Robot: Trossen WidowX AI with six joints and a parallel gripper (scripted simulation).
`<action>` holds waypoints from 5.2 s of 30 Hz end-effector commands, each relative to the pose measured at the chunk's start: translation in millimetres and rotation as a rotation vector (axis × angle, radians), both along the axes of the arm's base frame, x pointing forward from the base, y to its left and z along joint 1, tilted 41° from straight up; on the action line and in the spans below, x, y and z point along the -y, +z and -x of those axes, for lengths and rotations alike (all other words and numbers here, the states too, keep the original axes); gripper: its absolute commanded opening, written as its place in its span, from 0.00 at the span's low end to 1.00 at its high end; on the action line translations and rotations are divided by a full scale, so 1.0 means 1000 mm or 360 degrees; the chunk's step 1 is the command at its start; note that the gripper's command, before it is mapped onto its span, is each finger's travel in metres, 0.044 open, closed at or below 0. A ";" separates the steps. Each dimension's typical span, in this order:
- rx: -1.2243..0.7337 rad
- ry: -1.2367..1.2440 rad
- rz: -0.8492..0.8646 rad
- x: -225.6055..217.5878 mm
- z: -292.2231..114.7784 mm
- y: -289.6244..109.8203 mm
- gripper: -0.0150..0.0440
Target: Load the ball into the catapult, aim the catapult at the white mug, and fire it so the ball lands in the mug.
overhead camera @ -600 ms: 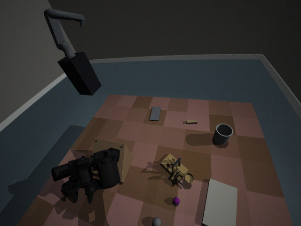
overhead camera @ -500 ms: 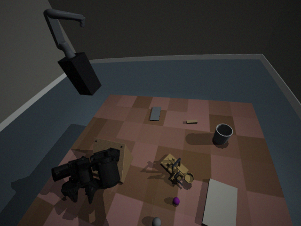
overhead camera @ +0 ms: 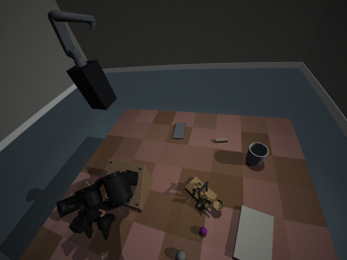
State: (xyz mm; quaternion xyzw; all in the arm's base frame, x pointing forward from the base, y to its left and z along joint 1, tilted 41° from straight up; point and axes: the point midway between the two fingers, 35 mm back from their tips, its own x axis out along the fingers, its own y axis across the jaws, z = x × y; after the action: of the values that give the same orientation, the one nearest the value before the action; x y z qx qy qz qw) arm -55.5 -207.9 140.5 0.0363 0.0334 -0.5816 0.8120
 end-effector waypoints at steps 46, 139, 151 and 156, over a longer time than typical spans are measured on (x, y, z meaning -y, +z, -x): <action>0.0361 0.0688 -0.0689 0.064 -0.155 0.014 1.00; -0.1600 0.0367 -0.0826 -0.290 -0.359 -0.145 1.00; -0.1599 0.0367 -0.0824 -0.260 -0.360 -0.183 1.00; -0.1599 0.0367 -0.0824 -0.255 -0.361 -0.189 1.00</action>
State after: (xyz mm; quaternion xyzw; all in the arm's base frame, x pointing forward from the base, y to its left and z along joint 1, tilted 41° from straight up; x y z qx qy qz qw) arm 306.0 52.2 -43.5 -0.0453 0.5589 -0.4068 0.7212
